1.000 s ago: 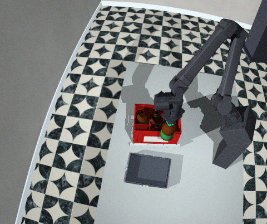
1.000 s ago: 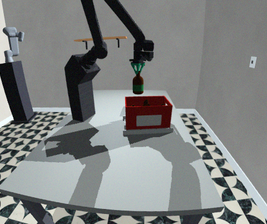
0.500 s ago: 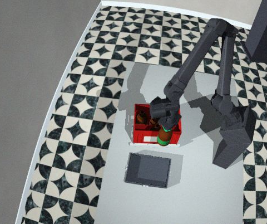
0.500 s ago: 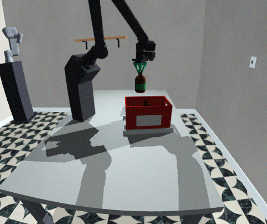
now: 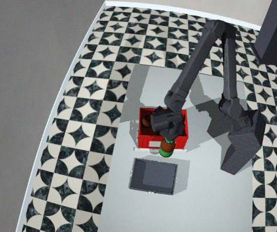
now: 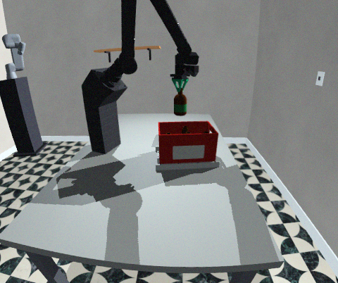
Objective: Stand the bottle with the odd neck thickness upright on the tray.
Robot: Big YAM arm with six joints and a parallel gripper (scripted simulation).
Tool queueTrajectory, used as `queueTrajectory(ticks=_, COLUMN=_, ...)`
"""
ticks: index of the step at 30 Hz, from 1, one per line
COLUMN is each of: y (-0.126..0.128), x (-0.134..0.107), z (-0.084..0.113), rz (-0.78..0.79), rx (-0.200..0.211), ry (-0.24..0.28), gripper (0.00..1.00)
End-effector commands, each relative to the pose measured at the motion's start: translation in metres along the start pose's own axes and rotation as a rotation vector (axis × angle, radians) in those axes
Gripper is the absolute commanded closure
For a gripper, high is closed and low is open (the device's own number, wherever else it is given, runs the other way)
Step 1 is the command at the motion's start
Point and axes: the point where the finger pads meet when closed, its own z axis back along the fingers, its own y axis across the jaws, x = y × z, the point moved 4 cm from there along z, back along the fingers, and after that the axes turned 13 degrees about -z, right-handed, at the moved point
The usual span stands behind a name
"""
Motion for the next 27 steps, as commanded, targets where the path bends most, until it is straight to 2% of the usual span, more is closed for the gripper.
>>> queueTrajectory(ticks=1, y=0.022, x=0.001, z=0.008, rz=-0.032, rx=0.034, ry=-0.005, gripper=1.00)
queueTrajectory(ticks=7, y=0.033, x=-0.007, z=0.008, rz=-0.023, rx=0.022, ry=-0.002, gripper=1.00)
queueTrajectory(ticks=27, y=0.068, x=-0.027, z=0.008, rz=-0.022, rx=0.023, ry=-0.001, gripper=1.00)
